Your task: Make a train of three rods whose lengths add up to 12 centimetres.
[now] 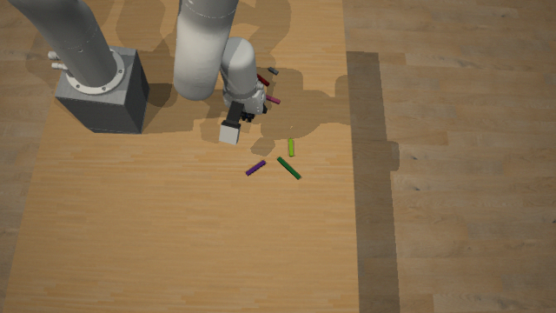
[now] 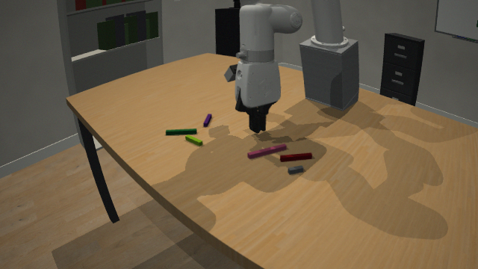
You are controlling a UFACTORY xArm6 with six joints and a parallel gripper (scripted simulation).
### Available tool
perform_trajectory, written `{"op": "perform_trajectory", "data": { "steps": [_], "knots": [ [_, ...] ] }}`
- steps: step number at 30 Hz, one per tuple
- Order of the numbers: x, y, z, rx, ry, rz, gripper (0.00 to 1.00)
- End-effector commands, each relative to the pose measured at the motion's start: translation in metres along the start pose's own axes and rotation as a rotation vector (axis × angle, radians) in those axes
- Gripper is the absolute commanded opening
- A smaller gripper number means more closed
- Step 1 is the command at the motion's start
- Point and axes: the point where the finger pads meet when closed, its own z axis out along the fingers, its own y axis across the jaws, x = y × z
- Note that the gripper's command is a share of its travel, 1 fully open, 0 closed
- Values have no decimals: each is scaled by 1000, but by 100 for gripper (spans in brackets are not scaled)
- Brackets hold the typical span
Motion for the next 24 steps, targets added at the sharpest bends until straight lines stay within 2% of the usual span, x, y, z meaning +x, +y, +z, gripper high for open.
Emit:
{"op": "perform_trajectory", "data": {
  "steps": [1, 24],
  "knots": [
    [0, -1, 0, 2, 0, 0, 4],
    [0, -1, 7, 2, 0, 0, 4]
  ]
}}
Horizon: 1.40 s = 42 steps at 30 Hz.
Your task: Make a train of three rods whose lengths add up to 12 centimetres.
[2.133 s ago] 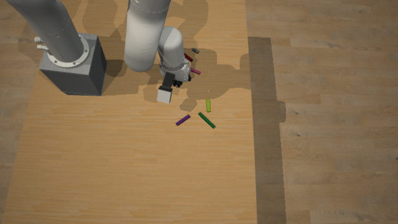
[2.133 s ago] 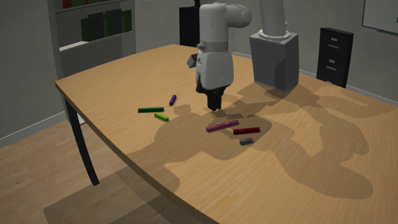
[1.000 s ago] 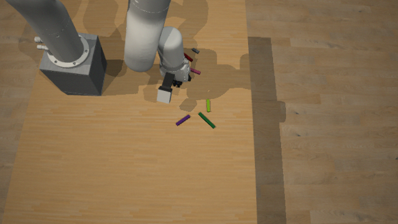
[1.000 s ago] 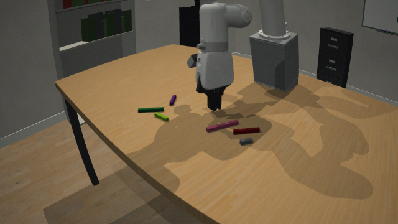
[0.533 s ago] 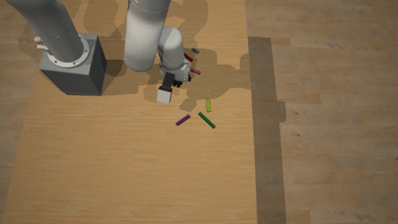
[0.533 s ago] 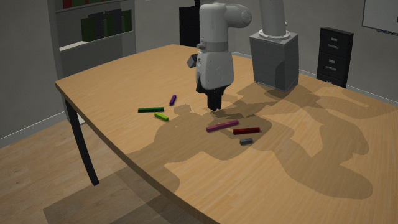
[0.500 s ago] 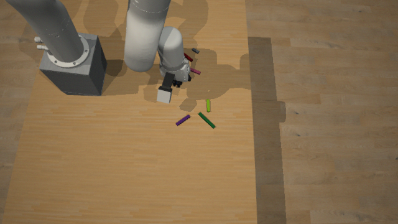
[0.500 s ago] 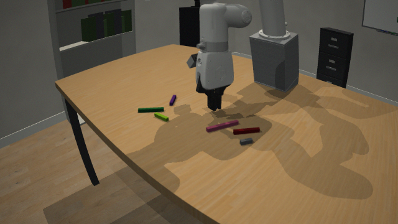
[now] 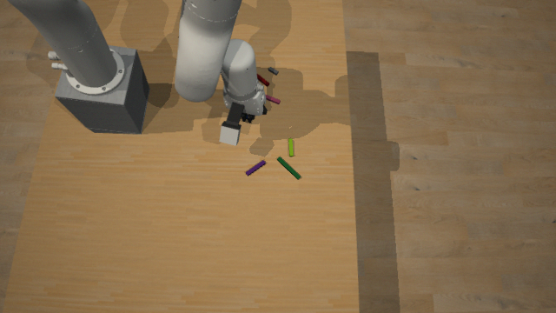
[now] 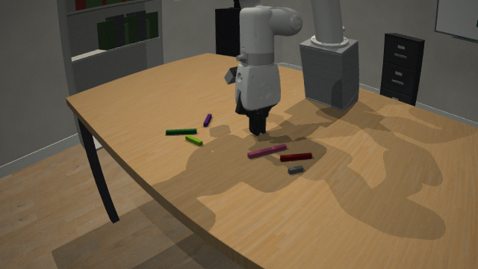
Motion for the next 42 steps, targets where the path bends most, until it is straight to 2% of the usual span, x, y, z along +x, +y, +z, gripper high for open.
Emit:
{"op": "perform_trajectory", "data": {
  "steps": [1, 42],
  "knots": [
    [0, -1, 1, 2, 0, 0, 4],
    [0, -1, 5, 2, 0, 0, 4]
  ]
}}
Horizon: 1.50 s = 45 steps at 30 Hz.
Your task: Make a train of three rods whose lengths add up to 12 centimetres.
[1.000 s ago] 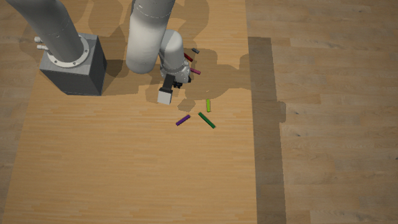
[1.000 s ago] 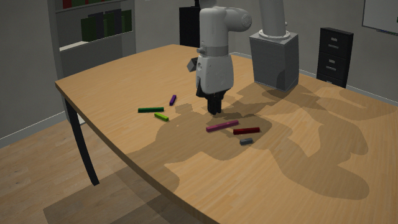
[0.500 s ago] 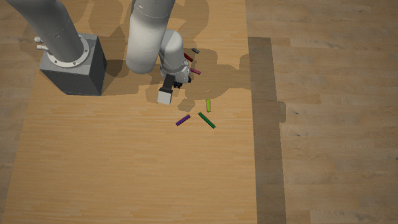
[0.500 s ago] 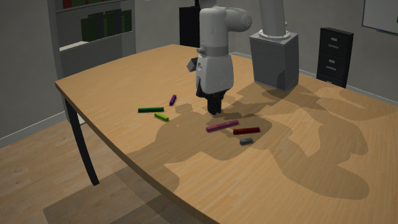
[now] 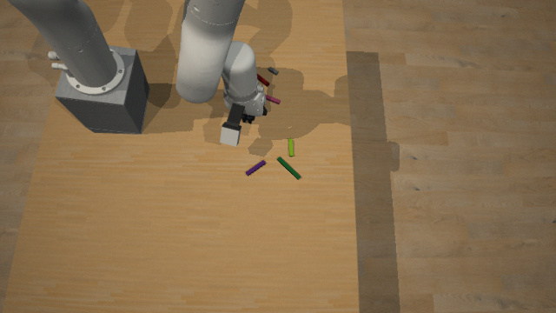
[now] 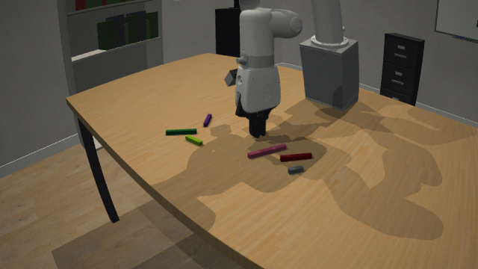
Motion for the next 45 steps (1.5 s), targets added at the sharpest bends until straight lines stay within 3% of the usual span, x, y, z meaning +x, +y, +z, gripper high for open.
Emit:
{"op": "perform_trajectory", "data": {
  "steps": [1, 7, 11, 18, 45],
  "knots": [
    [0, -1, 0, 2, 0, 0, 4],
    [0, -1, 0, 2, 0, 0, 12],
    [0, -1, 0, 2, 0, 0, 12],
    [0, -1, 0, 2, 0, 0, 24],
    [0, -1, -8, 2, 0, 0, 24]
  ]
}}
